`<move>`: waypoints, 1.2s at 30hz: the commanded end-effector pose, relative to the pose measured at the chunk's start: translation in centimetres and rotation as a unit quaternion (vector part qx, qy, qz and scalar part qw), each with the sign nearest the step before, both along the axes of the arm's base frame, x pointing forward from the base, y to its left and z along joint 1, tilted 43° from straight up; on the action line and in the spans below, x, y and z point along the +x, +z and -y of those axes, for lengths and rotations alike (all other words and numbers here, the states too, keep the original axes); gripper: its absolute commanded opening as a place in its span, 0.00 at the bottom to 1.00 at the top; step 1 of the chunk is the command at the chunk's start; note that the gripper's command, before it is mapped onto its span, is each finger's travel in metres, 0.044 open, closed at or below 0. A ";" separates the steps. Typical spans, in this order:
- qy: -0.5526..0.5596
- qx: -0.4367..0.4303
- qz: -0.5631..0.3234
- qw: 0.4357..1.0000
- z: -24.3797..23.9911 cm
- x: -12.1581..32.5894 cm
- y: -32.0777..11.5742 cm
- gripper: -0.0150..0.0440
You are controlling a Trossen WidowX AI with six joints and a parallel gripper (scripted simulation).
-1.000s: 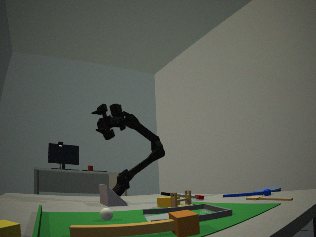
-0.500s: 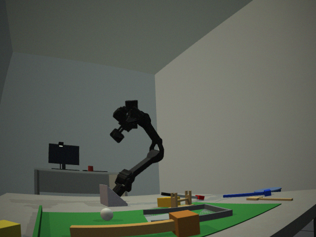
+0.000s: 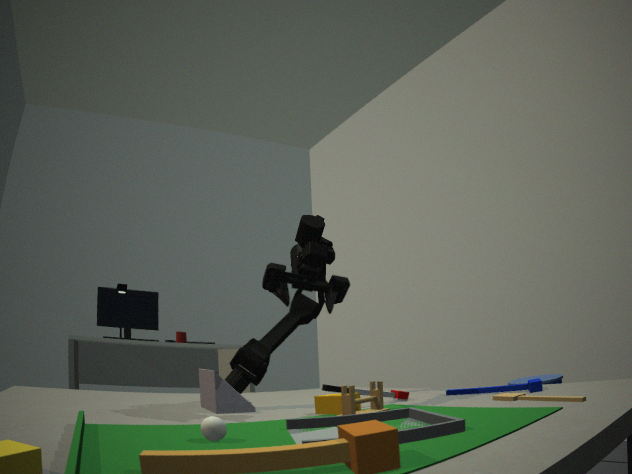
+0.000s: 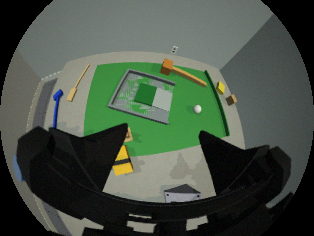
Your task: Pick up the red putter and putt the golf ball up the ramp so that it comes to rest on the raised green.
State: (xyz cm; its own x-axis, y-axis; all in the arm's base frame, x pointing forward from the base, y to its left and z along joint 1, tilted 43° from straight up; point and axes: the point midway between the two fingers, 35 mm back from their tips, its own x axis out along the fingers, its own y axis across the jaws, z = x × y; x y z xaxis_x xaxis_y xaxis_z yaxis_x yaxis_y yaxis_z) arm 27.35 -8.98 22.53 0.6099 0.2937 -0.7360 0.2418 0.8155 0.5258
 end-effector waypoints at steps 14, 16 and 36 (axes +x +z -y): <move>0.676 -0.163 0.252 0.673 -20.6 -3.3 1.0 1.00; 0.720 -0.166 0.285 0.611 -22.3 -4.3 1.1 1.00; 0.760 -0.167 0.322 0.539 -25.3 -5.4 0.1 1.00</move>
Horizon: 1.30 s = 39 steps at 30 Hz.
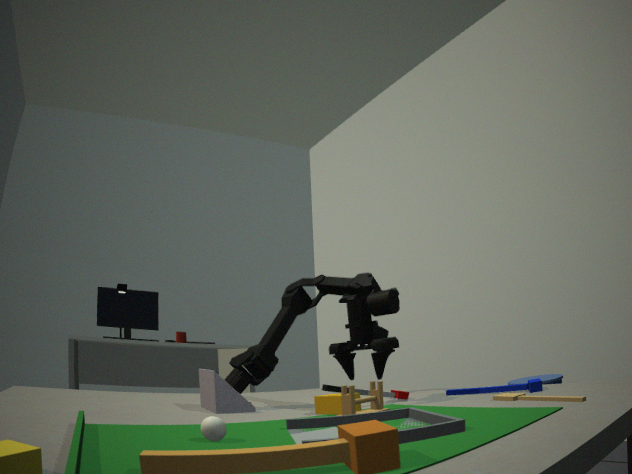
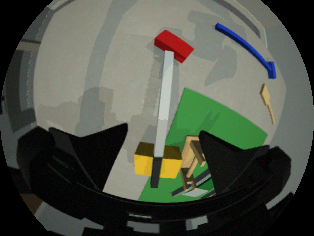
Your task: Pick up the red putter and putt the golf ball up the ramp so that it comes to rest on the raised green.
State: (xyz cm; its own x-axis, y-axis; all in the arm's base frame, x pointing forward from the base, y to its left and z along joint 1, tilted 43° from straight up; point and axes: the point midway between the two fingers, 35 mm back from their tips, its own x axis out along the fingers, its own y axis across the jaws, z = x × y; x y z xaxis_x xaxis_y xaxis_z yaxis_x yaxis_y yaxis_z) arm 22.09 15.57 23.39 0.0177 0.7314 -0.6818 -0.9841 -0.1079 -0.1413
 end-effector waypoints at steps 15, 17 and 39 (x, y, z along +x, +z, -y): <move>0.002 0.001 -0.003 1.000 -2.7 -0.1 -2.9 1.00; 0.002 0.001 -0.002 1.000 -2.8 -0.1 -3.0 1.00; 0.003 0.003 -0.001 1.000 -4.1 -0.1 -4.2 0.73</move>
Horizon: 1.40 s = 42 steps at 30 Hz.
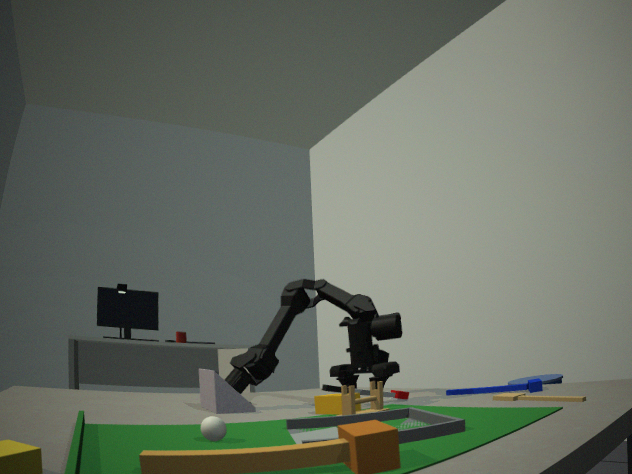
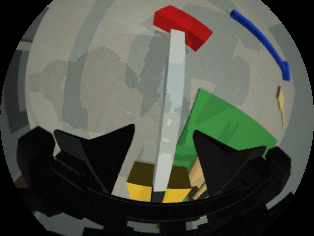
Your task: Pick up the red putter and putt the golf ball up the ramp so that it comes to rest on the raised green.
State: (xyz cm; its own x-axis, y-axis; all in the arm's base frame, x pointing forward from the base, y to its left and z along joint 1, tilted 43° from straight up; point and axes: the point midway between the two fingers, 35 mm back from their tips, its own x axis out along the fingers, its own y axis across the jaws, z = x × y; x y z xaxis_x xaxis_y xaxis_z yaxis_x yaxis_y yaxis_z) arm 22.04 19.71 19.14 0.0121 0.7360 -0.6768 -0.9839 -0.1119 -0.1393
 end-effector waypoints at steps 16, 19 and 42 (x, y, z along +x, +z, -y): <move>0.001 0.000 0.000 1.000 0.0 0.0 0.0 0.25; 0.001 -0.001 0.000 1.000 0.4 0.1 0.4 0.25; -0.003 -0.007 -0.003 1.000 6.5 0.0 6.5 0.25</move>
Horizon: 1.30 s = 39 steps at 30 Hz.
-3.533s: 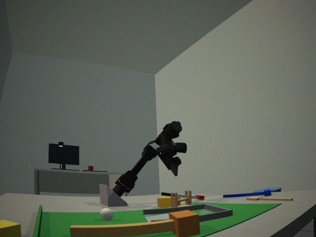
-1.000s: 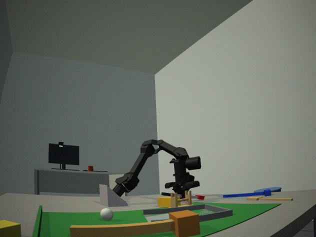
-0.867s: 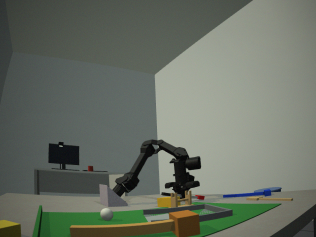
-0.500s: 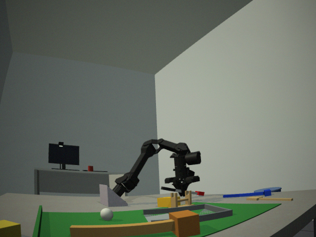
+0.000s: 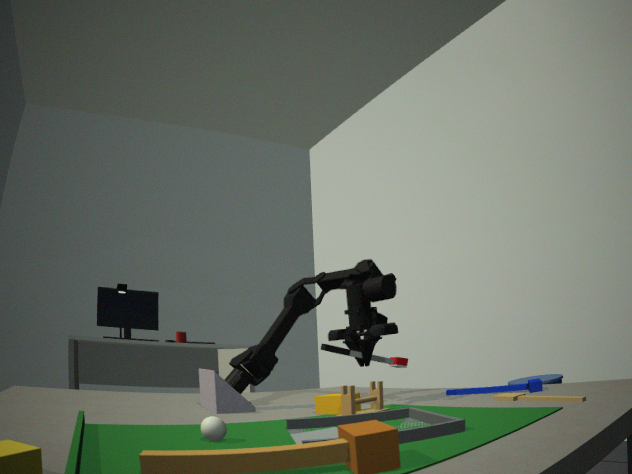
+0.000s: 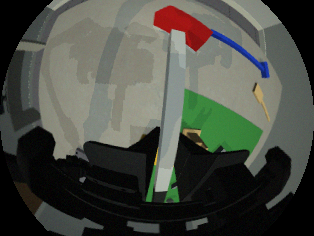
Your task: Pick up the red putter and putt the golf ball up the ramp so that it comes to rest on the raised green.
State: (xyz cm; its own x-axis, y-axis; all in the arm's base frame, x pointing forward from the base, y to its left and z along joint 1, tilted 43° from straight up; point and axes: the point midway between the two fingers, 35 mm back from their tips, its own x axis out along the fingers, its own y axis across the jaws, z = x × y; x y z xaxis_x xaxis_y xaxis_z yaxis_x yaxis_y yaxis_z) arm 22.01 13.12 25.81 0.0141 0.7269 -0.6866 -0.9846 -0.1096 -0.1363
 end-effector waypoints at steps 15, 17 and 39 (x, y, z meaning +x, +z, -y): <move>-0.183 0.024 -0.177 0.967 5.1 5.3 -4.4 0.25; -0.208 0.028 -0.201 0.957 6.0 5.9 -5.1 0.25; -0.433 0.109 -0.475 0.758 15.0 9.9 -11.6 0.25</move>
State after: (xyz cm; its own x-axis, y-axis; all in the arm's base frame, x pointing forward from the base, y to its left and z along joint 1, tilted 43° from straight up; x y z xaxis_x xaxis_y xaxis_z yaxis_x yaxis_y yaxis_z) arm 31.55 -0.47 15.05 0.1029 0.8121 -0.5743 -0.4490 0.5532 0.7017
